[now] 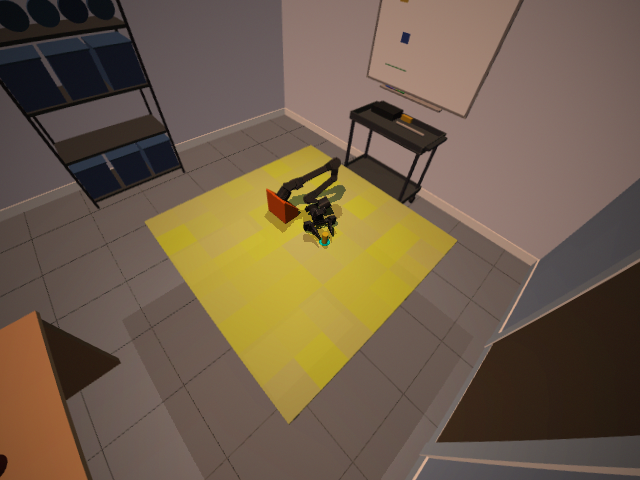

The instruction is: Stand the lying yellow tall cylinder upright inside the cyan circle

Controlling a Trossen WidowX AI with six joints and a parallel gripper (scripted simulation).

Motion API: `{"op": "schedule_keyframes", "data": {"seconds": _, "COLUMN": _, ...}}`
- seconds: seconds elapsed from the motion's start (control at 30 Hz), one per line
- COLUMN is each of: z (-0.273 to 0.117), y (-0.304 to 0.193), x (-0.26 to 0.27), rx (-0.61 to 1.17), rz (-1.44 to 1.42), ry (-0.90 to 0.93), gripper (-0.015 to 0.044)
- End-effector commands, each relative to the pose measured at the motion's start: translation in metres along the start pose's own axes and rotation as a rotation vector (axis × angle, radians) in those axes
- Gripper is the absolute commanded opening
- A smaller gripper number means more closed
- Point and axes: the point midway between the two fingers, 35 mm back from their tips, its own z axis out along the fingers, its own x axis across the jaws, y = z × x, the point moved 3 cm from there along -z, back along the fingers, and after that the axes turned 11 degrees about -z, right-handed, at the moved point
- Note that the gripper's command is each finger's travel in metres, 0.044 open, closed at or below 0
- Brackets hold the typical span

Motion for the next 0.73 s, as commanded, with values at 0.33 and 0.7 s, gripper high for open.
{"op": "schedule_keyframes", "data": {"seconds": 0.33, "z": 0.002, "y": 0.037, "x": -0.003, "rx": -0.002, "rz": 0.010, "ry": -0.004, "gripper": 0.0400}}
{"op": "schedule_keyframes", "data": {"seconds": 0.7, "z": -0.005, "y": 0.081, "x": -0.015, "rx": -0.013, "rz": 0.010, "ry": 0.001, "gripper": 0.0400}}
